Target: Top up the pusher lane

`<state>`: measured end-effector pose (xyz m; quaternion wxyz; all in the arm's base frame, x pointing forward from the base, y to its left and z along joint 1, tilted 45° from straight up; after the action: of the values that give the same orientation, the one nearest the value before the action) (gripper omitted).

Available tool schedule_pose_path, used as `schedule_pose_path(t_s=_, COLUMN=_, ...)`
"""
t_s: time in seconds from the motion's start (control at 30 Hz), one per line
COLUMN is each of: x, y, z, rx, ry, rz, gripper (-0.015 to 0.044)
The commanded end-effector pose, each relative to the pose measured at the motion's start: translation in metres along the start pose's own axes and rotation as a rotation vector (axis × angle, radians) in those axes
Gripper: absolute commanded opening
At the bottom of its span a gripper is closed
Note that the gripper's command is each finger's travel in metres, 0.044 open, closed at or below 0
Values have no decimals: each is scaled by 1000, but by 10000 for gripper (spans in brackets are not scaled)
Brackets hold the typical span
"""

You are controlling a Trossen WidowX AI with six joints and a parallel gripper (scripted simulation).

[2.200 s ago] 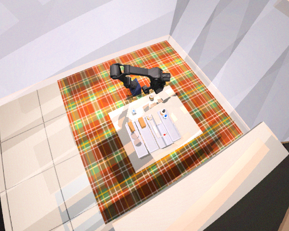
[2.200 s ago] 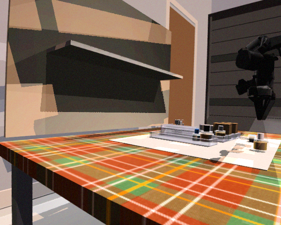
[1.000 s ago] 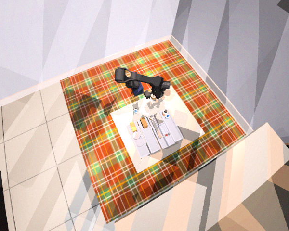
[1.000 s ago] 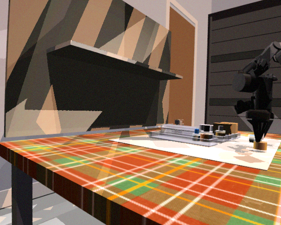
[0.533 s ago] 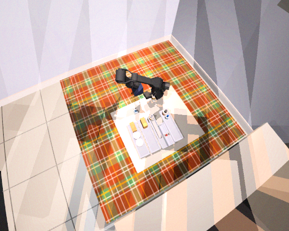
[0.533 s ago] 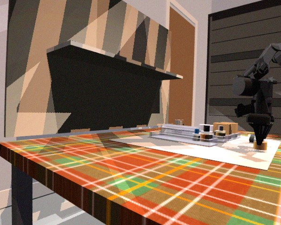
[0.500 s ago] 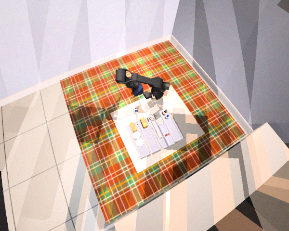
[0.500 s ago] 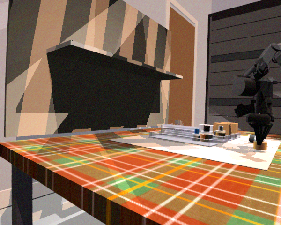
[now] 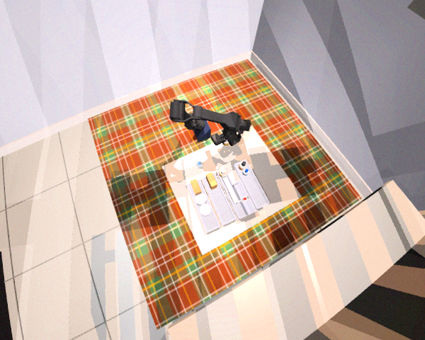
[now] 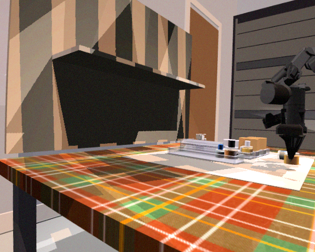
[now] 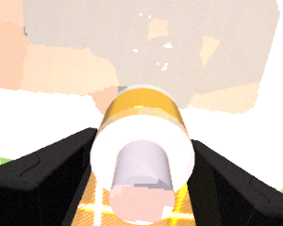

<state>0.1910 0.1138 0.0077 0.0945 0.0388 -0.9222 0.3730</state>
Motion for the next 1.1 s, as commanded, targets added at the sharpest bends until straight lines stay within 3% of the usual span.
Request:
schedule_pose_path(t_s=0.0, x=-6, y=3, z=-20, rx=-11, ry=-10, rz=6, gripper=0)
schedule_pose_path(t_s=0.5, x=-7, y=4, z=-94, rx=-12, ry=-9, rz=5, gripper=0)
schedule_pose_path(t_s=1.07, x=-48, y=-47, z=-80, rx=-41, ry=-14, rz=21, gripper=0)
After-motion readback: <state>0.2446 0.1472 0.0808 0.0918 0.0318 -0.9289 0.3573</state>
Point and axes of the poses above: the point midway between the two fingers, 35 mm back from their tips, its own z axis out along the fingers, its own y axis across the jaws, x = y × z, the point moved 10 cm from there along -z, back along the fingers, and after that the axes turned 14 degrees about -z, right-handed, at the moved point
